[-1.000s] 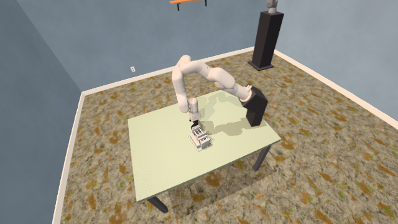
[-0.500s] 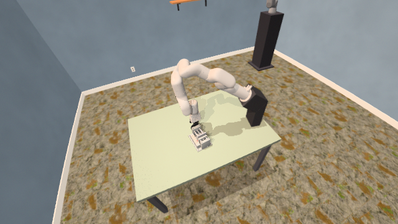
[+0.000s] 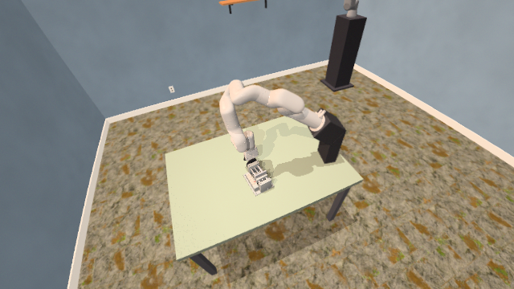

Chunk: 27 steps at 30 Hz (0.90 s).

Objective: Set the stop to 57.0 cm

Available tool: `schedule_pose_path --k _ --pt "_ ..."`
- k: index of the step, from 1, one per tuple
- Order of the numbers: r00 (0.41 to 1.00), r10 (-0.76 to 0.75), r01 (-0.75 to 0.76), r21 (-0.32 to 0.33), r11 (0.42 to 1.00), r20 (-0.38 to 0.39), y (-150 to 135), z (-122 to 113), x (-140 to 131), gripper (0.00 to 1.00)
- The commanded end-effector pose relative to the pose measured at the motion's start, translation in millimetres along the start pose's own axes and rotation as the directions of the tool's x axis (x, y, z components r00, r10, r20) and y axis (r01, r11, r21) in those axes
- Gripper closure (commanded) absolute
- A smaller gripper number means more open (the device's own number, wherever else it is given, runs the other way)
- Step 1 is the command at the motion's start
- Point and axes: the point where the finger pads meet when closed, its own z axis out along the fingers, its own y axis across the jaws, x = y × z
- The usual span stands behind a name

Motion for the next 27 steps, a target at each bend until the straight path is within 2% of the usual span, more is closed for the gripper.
schedule_pose_path --k 1,5,9,27 --pt "1.000 0.001 -0.001 0.004 1.000 0.005 -10 3 0 0.94" --pt "1.000 0.001 -0.001 0.004 1.000 0.005 -25 3 0 0.94" --pt "1.000 0.001 -0.001 0.004 1.000 0.005 -41 -8 0 0.94" --pt "1.000 0.001 -0.001 0.004 1.000 0.005 -47 -23 0 0.94"
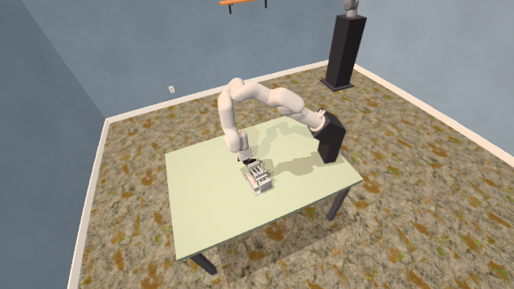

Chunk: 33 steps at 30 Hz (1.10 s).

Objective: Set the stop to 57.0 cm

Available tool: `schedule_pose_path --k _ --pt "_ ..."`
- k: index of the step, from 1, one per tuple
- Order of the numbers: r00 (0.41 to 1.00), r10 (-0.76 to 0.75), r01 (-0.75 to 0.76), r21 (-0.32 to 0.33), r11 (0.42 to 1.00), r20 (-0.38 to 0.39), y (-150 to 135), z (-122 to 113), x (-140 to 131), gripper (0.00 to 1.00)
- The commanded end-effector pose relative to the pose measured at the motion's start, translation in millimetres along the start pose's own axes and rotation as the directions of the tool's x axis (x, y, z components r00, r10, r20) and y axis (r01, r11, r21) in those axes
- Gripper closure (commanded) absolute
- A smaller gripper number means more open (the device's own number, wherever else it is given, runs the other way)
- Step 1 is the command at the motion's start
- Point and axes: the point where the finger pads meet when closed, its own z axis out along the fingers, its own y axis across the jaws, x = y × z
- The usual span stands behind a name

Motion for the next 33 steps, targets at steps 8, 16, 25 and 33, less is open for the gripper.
schedule_pose_path --k 8,16,25,33 --pt "1.000 0.001 -0.001 0.001 1.000 -0.004 0 -8 0 0.94" --pt "1.000 0.001 -0.001 0.001 1.000 -0.004 1 -15 0 0.94" --pt "1.000 0.001 -0.001 0.001 1.000 -0.004 7 -26 0 0.94" --pt "1.000 0.001 -0.001 0.001 1.000 -0.004 41 -33 0 0.94"
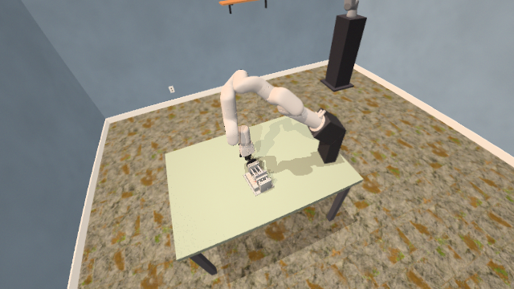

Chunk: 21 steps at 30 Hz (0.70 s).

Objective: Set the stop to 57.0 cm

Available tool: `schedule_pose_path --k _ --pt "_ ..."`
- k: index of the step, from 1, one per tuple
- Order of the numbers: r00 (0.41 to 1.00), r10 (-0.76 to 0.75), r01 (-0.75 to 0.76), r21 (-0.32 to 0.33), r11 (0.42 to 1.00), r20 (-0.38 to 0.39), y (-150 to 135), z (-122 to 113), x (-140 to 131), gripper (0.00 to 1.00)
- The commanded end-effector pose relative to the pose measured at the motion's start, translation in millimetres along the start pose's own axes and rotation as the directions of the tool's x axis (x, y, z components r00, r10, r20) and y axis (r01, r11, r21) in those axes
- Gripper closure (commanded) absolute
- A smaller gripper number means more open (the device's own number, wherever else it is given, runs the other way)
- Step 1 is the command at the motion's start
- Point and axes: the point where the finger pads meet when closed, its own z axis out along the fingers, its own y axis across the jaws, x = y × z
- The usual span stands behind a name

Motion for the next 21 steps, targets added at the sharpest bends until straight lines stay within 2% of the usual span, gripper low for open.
schedule_pose_path --k 1,8,21 --pt "1.000 0.000 0.000 -0.007 1.000 -0.022 25 1 0 0.94" --pt "1.000 0.000 0.000 -0.007 1.000 -0.022 38 17 0 0.94" --pt "1.000 0.000 0.000 -0.007 1.000 -0.022 38 37 1 0.94"
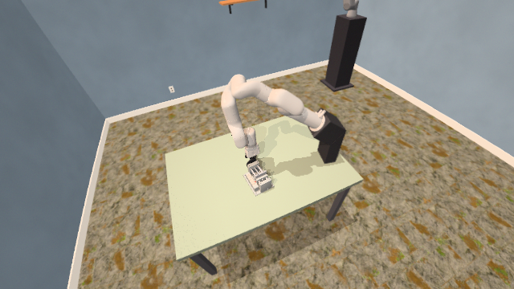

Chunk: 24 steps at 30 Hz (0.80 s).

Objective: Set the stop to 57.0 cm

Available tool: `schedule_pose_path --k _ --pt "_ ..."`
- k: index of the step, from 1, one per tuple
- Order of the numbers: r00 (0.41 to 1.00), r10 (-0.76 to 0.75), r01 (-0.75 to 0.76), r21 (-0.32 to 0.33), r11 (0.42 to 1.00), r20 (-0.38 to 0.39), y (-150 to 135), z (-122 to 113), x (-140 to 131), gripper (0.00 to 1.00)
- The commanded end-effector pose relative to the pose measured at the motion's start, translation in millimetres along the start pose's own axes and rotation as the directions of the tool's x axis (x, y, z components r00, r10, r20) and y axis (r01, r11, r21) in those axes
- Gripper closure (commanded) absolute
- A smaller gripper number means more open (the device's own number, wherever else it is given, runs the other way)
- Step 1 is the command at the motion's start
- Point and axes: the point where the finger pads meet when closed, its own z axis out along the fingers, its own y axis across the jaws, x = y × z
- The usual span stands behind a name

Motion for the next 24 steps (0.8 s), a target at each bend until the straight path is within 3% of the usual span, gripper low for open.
schedule_pose_path --k 1,15,24 --pt "1.000 0.001 -0.001 0.002 1.000 0.006 -2 7 0 0.94" --pt "1.000 0.001 -0.001 0.002 1.000 0.006 -15 22 0 0.94" --pt "1.000 0.001 -0.001 0.002 1.000 0.006 -48 20 0 0.94"
